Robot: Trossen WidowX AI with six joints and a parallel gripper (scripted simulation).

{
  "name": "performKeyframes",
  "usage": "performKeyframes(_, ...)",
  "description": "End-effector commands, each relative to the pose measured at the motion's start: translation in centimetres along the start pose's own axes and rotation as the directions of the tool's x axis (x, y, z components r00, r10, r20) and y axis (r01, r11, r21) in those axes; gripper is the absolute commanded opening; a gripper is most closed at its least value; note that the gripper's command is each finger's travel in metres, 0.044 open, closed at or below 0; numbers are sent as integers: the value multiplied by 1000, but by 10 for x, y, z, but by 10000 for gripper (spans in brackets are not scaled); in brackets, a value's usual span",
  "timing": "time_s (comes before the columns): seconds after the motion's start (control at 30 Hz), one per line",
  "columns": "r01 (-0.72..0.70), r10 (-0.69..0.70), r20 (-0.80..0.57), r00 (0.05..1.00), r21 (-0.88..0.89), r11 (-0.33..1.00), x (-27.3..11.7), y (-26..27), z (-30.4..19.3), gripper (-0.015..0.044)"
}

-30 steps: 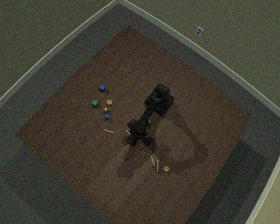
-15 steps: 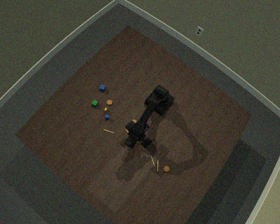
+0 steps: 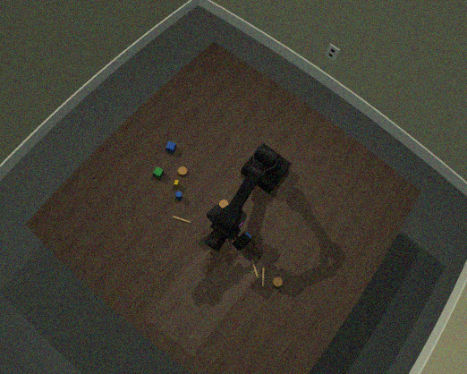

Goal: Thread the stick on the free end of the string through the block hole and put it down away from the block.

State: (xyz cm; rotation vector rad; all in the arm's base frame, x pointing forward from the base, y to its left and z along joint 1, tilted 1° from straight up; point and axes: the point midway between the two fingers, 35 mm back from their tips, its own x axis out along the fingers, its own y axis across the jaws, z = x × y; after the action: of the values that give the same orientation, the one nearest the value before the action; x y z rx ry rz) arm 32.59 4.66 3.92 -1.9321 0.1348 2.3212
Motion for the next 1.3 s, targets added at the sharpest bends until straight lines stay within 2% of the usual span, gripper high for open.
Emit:
performKeyframes(0.0,-5,5,-8,1000,-2,1000,1,-1,-7,0)
performKeyframes(1.27,-2,2,-89,996,-7,1000,-9,-9,-53,0)
